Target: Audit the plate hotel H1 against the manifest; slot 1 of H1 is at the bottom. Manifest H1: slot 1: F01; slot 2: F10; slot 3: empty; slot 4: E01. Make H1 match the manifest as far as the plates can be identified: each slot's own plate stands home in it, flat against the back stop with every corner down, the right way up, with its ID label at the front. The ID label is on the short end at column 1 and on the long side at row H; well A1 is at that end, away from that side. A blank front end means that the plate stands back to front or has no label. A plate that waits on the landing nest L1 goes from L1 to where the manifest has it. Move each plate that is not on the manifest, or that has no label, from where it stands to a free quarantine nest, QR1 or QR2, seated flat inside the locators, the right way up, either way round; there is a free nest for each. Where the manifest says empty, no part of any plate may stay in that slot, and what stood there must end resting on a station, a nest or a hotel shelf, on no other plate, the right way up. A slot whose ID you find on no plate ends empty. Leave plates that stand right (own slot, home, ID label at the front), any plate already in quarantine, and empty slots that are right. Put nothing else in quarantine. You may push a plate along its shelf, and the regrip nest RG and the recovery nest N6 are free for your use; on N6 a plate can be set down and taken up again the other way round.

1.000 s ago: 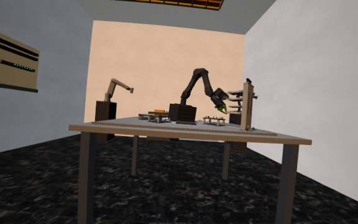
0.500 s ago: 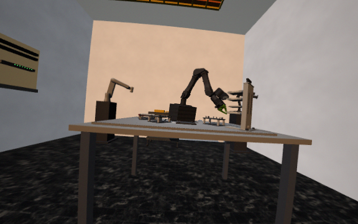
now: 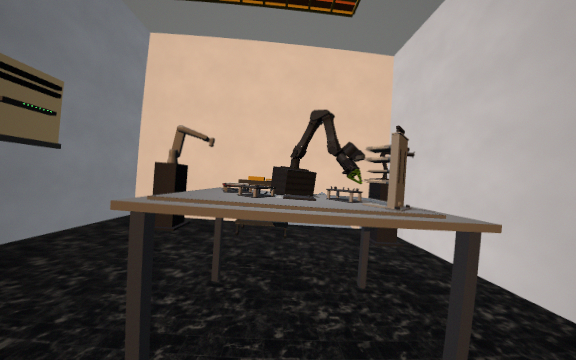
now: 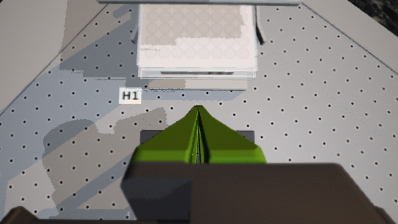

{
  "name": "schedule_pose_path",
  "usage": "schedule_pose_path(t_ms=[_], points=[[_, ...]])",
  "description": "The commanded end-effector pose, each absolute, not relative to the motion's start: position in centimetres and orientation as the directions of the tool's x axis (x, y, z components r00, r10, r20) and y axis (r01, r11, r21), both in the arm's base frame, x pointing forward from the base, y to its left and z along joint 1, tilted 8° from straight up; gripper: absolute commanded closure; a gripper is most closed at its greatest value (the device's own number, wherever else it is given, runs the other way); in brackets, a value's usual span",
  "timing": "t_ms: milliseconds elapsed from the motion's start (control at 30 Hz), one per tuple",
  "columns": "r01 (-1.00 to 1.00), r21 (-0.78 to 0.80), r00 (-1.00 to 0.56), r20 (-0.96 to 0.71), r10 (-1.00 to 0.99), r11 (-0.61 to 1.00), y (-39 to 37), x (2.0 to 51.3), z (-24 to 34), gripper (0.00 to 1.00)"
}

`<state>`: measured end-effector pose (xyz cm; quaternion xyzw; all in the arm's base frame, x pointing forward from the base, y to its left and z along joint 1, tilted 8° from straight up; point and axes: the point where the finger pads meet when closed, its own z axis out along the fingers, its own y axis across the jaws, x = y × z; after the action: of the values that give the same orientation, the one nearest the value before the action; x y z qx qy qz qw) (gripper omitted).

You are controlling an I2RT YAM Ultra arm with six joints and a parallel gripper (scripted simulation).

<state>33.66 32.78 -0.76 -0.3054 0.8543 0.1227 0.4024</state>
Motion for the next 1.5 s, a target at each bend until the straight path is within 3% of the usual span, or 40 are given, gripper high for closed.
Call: schedule_pose_path(t_ms=[0, 1467], points=[[-0.617, -0.027, -0.458, -0.8, -0.387, 0.786, 33.2, 34.0, 1.0, 1.0], [-0.617, -0.026, -0.46, -0.799, -0.388, 0.786, 29.3, 29.0, 0.2, 1.0]])
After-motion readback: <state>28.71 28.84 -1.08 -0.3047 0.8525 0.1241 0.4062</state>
